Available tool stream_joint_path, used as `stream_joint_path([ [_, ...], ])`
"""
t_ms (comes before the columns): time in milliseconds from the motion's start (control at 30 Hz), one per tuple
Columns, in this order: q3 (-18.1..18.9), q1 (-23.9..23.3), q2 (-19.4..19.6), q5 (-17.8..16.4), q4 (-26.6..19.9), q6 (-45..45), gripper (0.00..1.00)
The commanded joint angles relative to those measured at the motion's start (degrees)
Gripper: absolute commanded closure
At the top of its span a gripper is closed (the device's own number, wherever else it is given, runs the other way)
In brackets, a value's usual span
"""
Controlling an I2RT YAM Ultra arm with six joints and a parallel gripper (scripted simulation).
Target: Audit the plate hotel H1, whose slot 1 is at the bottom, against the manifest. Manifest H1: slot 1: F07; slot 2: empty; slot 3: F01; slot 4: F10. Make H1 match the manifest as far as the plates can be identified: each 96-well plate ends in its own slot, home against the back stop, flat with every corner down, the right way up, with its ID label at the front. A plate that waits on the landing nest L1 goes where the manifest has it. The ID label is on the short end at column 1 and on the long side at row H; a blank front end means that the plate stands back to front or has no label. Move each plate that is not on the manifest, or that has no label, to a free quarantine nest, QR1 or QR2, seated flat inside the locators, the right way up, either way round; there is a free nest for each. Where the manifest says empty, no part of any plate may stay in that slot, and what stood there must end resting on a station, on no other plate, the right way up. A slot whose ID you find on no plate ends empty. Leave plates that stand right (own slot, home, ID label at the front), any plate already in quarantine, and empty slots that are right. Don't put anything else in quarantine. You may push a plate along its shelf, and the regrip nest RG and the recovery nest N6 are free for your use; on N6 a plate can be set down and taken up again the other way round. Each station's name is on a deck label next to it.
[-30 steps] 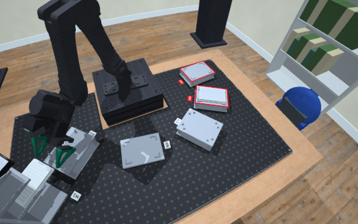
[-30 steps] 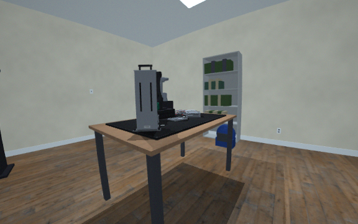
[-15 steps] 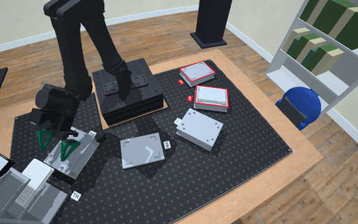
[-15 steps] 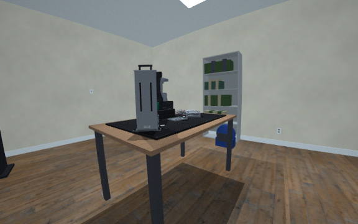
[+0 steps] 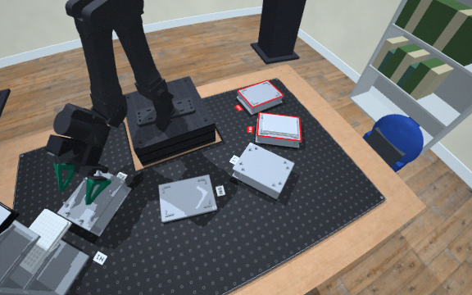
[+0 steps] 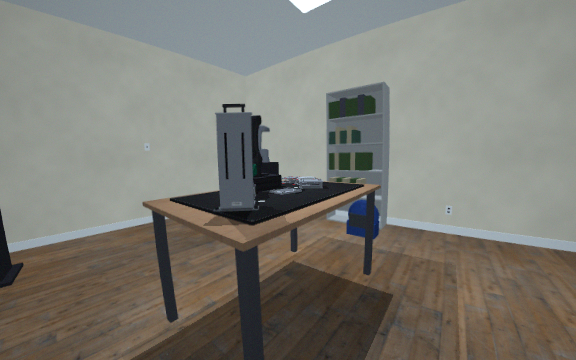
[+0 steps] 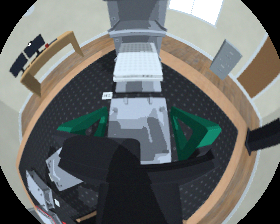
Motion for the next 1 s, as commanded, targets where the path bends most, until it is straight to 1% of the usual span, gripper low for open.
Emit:
stream_joint_path([
  [0, -0.48, -0.21, -1.49, -0.59, 0.95, -0.34, 0.0],
  [67, -0.48, -0.21, -1.49, -0.59, 0.95, -0.34, 0.0],
  [367, -3.65, -1.18, -4.52, -1.44, 0.96, -0.81, 0.0],
  [400, -4.11, -1.24, -3.53, -1.5, 2.41, -0.84, 1.0],
  [967, -4.23, -1.26, -3.25, -1.51, 2.79, -0.85, 1.0],
])
